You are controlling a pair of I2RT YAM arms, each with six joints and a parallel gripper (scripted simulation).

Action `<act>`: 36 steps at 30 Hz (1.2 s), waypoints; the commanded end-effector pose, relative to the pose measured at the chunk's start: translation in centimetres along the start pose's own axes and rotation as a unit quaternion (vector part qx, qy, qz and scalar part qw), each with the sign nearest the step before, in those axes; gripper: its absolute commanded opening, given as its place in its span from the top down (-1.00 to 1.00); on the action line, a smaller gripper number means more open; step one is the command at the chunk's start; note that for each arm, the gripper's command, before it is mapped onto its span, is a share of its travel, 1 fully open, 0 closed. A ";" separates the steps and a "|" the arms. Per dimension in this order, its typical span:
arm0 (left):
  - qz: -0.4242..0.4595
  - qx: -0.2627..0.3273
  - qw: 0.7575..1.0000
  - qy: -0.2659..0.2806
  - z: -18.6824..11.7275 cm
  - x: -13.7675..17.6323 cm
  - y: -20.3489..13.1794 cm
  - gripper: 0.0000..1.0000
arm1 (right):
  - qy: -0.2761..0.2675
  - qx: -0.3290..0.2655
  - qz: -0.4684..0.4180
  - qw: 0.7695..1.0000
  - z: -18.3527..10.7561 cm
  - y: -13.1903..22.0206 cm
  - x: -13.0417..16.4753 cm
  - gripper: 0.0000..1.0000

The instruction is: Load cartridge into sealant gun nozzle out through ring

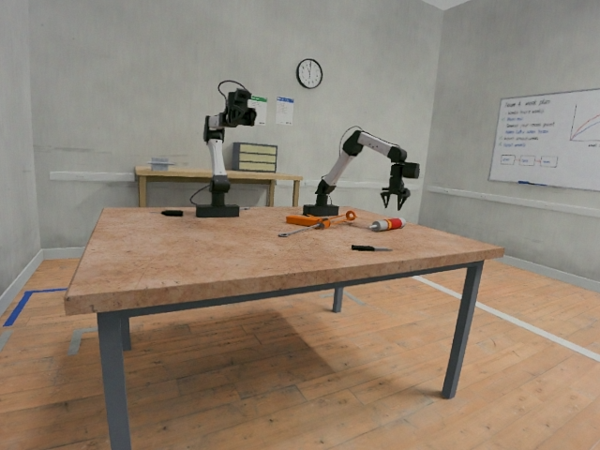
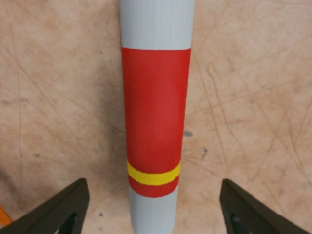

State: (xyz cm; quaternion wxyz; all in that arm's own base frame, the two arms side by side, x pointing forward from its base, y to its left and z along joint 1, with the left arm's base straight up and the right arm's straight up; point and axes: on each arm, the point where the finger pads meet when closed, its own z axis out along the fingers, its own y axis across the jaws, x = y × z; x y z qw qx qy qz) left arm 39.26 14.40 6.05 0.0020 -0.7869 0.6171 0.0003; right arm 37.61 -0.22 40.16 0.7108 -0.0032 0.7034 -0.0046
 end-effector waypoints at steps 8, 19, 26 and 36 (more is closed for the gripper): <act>0.018 0.010 1.000 0.005 0.2 1.1 -0.5 -0.45 | -0.037 -0.002 0.008 0.999 0.2 0.4 -2.7 0.00; 0.015 0.019 1.000 0.004 -0.7 0.9 -0.6 -0.45 | -0.001 0.000 0.009 1.000 -0.3 0.3 -1.3 0.00; 0.011 -0.008 1.000 0.007 2.2 0.6 0.0 -0.45 | -0.013 0.000 0.008 1.000 -0.4 0.3 -2.0 0.00; 0.014 -0.012 1.000 0.008 3.8 0.8 0.1 -0.45 | -0.013 -0.001 0.008 1.000 -0.4 0.3 -2.0 0.00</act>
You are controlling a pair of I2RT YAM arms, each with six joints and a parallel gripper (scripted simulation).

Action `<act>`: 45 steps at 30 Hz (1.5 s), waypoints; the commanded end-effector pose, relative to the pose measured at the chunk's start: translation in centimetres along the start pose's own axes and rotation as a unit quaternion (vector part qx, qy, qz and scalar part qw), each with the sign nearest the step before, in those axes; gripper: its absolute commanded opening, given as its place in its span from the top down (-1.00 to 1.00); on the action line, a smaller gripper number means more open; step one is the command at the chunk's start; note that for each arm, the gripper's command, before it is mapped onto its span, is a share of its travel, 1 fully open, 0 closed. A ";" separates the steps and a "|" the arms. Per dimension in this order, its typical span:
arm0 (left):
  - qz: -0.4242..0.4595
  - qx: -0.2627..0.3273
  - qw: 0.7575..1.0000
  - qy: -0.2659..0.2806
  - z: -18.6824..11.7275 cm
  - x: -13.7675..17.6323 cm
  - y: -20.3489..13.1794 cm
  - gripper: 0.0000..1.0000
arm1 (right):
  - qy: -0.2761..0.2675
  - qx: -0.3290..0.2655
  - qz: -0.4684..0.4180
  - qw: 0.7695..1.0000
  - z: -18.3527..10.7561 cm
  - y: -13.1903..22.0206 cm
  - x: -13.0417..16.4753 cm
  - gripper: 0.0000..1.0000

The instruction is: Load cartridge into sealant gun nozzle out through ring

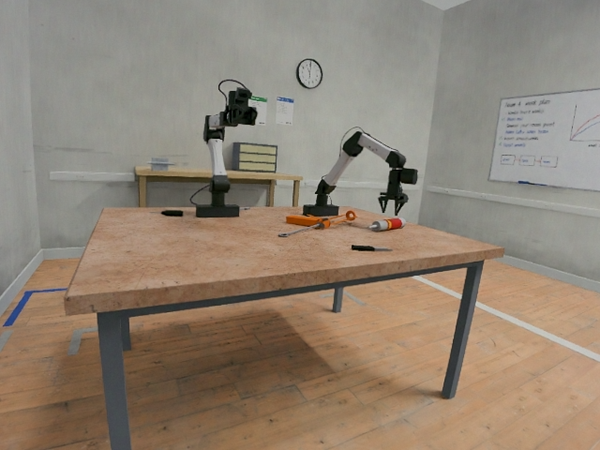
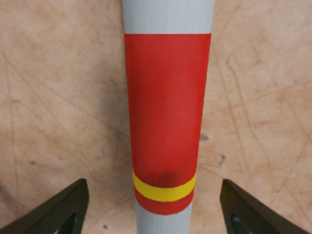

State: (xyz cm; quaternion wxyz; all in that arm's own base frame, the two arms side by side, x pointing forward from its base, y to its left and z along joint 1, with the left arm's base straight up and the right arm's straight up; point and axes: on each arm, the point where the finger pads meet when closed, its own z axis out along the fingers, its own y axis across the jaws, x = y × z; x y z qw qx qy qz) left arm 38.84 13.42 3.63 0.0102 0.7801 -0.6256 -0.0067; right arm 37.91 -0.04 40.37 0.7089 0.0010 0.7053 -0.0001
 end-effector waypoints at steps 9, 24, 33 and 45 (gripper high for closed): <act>0.000 0.004 1.000 0.005 2.8 -0.3 -0.6 -0.45 | -0.016 0.000 0.002 1.000 -0.7 0.2 -1.7 0.00; 0.002 0.005 1.000 0.005 5.0 -0.1 -0.7 -0.45 | -0.016 0.000 0.002 1.000 -0.7 0.2 -1.7 0.00; 0.000 0.027 1.000 0.002 3.7 -0.4 -1.3 -0.45 | -0.016 0.000 0.002 1.000 -0.7 0.2 -1.7 0.00; 0.001 0.015 1.000 0.003 5.0 -0.2 -1.1 -0.45 | -0.016 0.000 0.002 1.000 -0.7 0.2 -1.7 0.00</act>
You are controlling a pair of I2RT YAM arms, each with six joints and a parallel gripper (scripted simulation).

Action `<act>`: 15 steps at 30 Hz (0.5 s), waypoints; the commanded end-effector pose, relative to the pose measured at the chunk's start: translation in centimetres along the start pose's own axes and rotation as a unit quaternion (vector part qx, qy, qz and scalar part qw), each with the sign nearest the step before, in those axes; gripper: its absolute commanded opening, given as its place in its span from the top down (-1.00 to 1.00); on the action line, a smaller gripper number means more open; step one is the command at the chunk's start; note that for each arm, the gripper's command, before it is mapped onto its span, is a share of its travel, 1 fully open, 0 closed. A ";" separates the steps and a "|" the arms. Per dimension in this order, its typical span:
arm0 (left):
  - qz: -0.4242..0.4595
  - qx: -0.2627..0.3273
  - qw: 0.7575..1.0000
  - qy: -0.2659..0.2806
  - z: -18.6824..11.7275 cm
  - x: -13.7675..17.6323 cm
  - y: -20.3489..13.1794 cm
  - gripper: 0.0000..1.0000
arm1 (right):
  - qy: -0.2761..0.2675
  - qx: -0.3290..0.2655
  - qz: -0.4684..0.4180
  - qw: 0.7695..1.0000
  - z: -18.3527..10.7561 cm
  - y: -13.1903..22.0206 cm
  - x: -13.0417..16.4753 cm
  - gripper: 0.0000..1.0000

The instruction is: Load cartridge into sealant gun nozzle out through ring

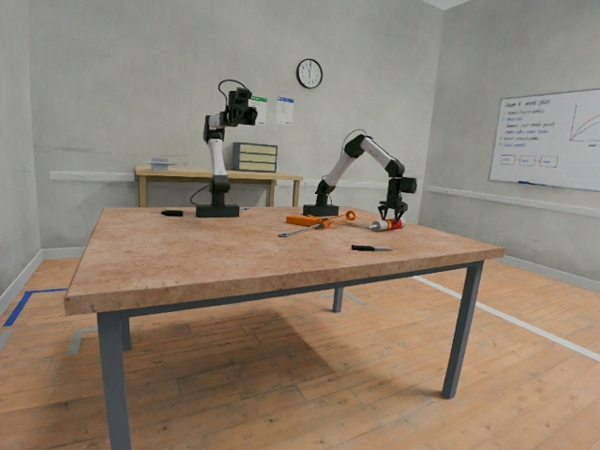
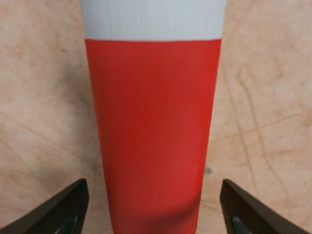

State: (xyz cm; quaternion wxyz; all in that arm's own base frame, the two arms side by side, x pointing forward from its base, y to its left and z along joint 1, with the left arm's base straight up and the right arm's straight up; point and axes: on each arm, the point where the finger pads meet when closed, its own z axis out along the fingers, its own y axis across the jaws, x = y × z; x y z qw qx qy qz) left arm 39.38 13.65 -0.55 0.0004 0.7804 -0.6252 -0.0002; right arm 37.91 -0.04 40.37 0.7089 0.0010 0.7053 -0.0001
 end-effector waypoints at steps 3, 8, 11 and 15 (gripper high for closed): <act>0.002 -0.002 1.000 0.004 1.1 -0.1 0.0 -0.45 | -0.016 0.000 0.002 1.000 -0.7 0.2 -1.7 0.00; 0.001 -0.003 1.000 0.005 1.4 -0.1 -0.1 -0.45 | -0.016 0.000 0.002 1.000 -0.7 0.2 -1.7 0.00; 0.001 -0.005 1.000 0.005 1.7 -0.2 -0.1 -0.45 | -0.016 0.000 0.002 1.000 -0.7 0.2 -1.7 0.00; 0.000 0.003 1.000 0.004 1.3 -0.3 -0.5 -0.45 | -0.016 0.000 0.002 1.000 -0.7 0.2 -1.7 0.00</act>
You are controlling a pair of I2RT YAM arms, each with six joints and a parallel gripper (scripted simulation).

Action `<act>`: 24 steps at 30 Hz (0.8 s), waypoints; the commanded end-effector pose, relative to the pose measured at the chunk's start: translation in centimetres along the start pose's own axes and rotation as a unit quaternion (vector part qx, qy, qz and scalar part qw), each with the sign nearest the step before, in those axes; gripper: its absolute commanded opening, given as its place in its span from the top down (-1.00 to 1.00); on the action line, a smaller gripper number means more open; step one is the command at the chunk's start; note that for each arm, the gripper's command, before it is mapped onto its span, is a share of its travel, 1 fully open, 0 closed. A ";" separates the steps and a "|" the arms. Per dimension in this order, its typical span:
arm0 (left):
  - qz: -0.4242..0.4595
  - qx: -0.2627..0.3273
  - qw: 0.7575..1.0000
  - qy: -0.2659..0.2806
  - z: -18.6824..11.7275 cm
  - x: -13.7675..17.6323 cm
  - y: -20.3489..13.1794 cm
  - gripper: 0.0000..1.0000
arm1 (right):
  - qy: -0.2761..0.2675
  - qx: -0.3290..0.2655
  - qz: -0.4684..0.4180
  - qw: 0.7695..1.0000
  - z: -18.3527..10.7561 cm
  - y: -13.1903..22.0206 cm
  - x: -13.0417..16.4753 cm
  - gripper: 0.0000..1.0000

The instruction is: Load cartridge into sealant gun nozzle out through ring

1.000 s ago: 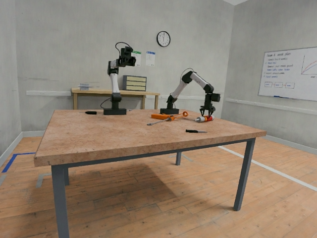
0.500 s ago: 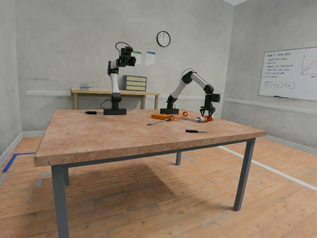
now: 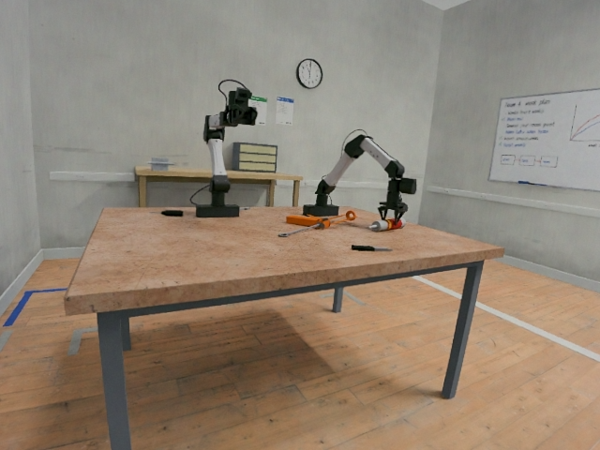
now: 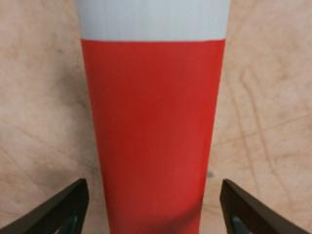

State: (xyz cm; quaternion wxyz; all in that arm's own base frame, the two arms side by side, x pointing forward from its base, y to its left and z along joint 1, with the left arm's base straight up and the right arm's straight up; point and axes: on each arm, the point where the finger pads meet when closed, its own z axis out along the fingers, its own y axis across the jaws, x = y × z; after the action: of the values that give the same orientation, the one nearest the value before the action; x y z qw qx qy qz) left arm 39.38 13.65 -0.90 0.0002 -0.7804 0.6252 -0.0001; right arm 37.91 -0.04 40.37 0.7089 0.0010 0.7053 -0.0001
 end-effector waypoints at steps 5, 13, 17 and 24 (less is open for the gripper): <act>0.000 0.006 1.000 0.003 0.8 -0.3 -0.5 -0.45 | -0.016 0.000 0.002 1.000 -0.7 0.2 -1.7 0.00; 0.000 0.006 1.000 0.003 0.3 -0.3 -0.4 -0.45 | -0.016 0.000 0.002 1.000 -0.7 0.2 -1.7 0.00; -0.002 0.001 1.000 0.004 0.4 -0.2 -0.1 1.00 | -0.016 0.000 0.002 1.000 -0.7 0.2 -1.7 0.00; -0.004 -0.008 1.000 0.004 0.6 -0.1 0.4 1.00 | -0.016 -0.001 0.002 1.000 -0.7 0.2 -1.7 0.00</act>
State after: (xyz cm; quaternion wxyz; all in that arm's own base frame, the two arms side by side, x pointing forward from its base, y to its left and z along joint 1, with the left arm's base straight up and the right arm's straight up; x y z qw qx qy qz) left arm 39.42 13.68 -1.11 0.0007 -0.7803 0.6254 -0.0005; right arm 37.91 -0.04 40.37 0.7089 0.0010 0.7053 -0.0001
